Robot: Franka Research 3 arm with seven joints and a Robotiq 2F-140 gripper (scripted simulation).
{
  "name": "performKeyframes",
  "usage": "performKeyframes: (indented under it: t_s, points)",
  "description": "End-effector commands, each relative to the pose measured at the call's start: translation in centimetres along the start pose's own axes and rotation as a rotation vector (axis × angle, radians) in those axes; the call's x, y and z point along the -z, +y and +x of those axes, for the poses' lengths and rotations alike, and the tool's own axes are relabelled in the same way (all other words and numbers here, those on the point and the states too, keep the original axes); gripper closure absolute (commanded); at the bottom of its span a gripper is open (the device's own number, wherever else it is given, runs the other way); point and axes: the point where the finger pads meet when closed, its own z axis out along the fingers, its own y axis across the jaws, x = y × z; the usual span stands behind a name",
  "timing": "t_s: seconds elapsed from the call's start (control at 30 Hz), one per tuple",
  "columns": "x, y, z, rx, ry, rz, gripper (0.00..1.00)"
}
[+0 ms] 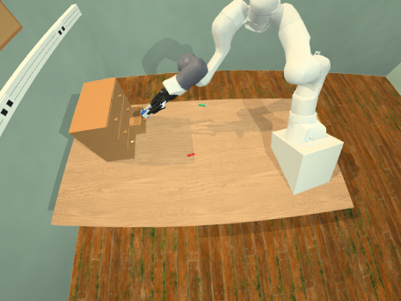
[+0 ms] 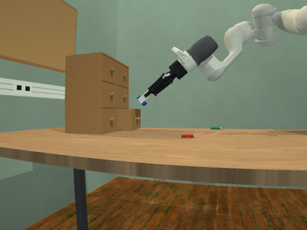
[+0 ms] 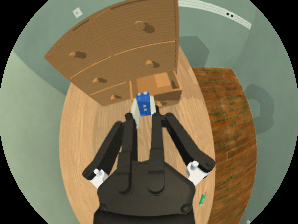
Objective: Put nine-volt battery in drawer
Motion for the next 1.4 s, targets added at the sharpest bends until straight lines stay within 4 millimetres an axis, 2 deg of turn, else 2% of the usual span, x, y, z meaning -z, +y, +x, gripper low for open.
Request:
performKeyframes:
  t_s: [0.0,0.3,0.67,1.37]
  points:
    - [-1.2,0.0,0.9,0.059,-0.015,0.0,0.78]
    - [-3.6,-0.1,2.9,0.059,-0.015,0.0,0.78]
    - [-5.2,-0.2,4.1,0.059,-0.015,0.0,0.78]
    - [-5.8,-0.2,4.7,0.059,-0.015,0.0,0.78]
